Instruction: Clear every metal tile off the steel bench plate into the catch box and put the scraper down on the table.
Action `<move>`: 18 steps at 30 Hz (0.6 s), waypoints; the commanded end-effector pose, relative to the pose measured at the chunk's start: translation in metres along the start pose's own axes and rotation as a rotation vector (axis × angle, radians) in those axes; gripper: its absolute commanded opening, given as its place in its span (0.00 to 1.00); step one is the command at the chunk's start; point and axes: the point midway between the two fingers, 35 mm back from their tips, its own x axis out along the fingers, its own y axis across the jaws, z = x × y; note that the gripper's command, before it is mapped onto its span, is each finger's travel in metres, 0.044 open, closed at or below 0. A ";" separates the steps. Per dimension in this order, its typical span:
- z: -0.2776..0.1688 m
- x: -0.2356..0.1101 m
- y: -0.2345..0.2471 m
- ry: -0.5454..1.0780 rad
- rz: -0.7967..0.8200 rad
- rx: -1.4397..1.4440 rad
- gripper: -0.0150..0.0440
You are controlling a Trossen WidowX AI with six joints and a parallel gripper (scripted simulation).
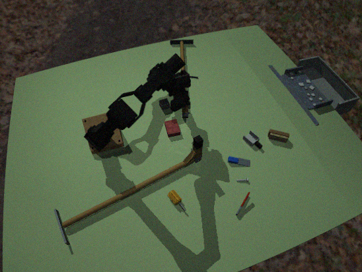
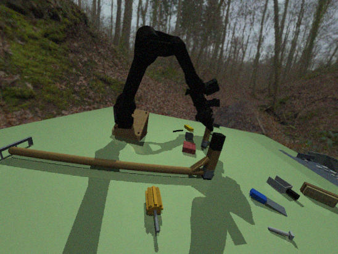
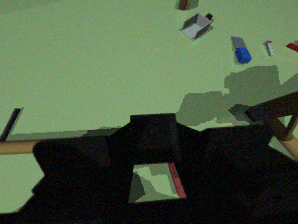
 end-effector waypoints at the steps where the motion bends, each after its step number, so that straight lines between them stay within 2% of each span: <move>1: -0.002 -0.007 -0.001 -0.014 0.005 0.004 0.25; 18: -0.025 -0.018 -0.013 -0.016 0.003 0.002 0.25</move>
